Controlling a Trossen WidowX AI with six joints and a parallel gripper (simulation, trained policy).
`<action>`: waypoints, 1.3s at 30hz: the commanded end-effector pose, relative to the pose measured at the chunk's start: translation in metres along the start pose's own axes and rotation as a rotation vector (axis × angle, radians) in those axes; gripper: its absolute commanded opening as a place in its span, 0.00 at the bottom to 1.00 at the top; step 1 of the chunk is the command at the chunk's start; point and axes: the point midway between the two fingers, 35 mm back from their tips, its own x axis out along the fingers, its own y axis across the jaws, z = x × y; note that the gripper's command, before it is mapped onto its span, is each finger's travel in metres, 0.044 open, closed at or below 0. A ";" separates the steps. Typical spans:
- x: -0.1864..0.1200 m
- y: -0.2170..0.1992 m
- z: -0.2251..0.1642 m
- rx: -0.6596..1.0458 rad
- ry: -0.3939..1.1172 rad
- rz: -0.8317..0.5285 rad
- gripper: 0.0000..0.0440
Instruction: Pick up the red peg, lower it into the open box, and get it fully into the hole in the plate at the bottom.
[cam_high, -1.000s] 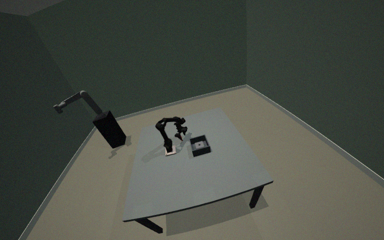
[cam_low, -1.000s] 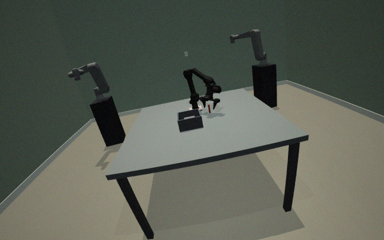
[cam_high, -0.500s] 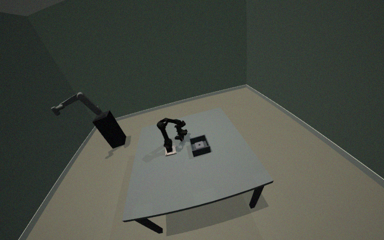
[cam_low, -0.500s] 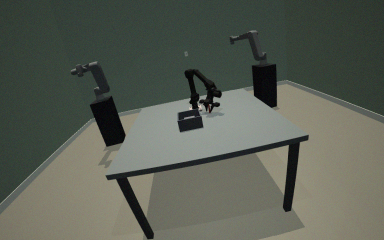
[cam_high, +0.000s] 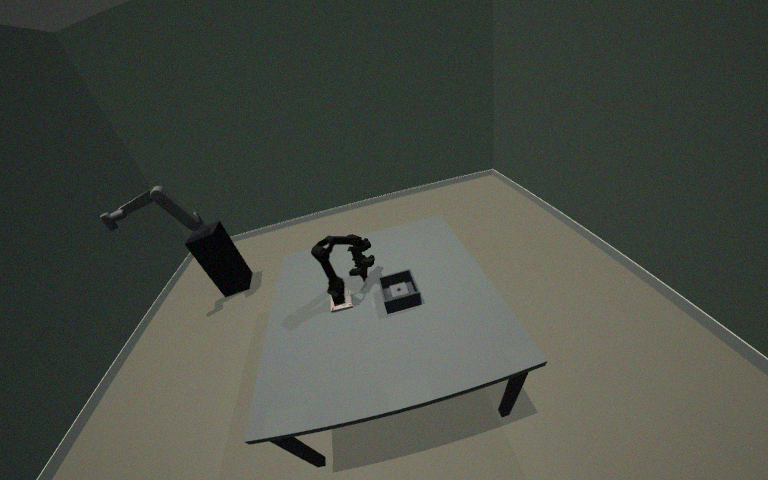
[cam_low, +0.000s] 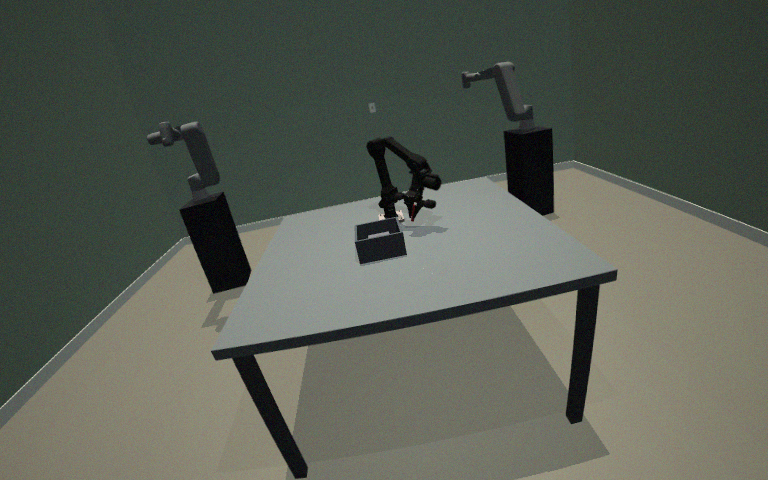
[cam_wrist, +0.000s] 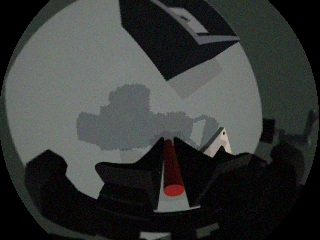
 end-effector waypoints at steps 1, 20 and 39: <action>-0.012 -0.004 0.010 0.005 -0.026 0.006 0.00; -0.058 -0.025 0.088 0.230 -0.153 0.049 0.00; -0.040 -0.046 0.171 0.407 -0.197 0.048 0.00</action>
